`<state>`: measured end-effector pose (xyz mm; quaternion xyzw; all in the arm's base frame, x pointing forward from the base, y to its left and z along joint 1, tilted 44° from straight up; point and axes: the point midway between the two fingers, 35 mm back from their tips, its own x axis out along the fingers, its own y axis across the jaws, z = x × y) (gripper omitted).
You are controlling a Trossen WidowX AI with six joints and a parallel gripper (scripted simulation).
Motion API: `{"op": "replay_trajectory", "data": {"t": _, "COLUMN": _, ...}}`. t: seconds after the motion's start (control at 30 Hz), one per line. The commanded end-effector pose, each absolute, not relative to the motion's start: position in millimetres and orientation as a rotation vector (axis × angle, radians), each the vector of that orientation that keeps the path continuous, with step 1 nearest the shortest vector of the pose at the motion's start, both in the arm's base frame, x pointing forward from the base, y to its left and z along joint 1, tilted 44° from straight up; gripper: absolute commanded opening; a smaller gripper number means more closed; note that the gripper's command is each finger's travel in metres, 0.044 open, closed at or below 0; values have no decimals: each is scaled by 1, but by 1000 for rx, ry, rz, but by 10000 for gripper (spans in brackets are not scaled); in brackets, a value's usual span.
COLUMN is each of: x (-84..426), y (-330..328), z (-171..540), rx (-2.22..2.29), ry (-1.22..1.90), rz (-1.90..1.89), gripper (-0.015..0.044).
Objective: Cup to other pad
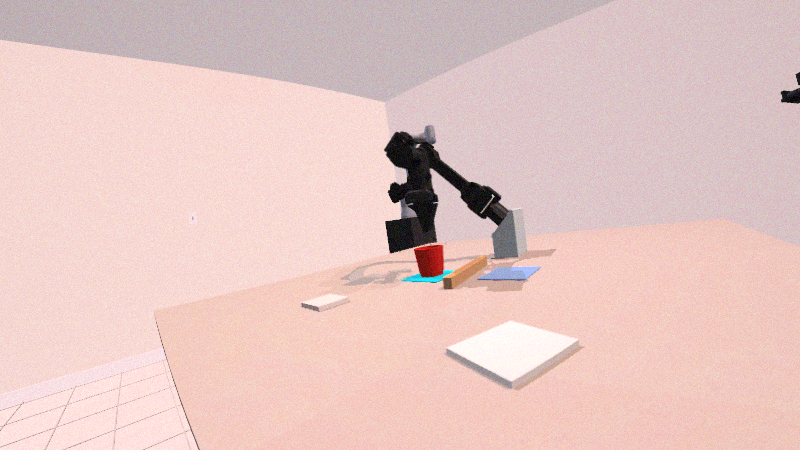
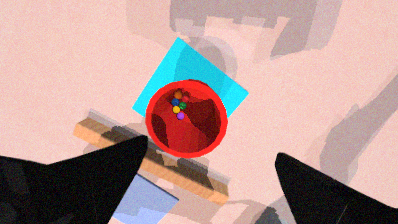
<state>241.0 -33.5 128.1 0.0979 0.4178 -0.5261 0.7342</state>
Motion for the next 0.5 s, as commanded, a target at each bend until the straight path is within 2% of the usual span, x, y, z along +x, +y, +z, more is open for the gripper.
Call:
{"op": "replay_trajectory", "data": {"t": 0.0, "x": 240, "y": -21, "z": 140, "rx": 223, "ry": 918, "rz": -1158, "gripper": 440}}
{"op": "replay_trajectory", "data": {"t": 0.47, "x": 239, "y": -8, "z": 154, "rx": 219, "ry": 914, "rz": -1155, "gripper": 440}}
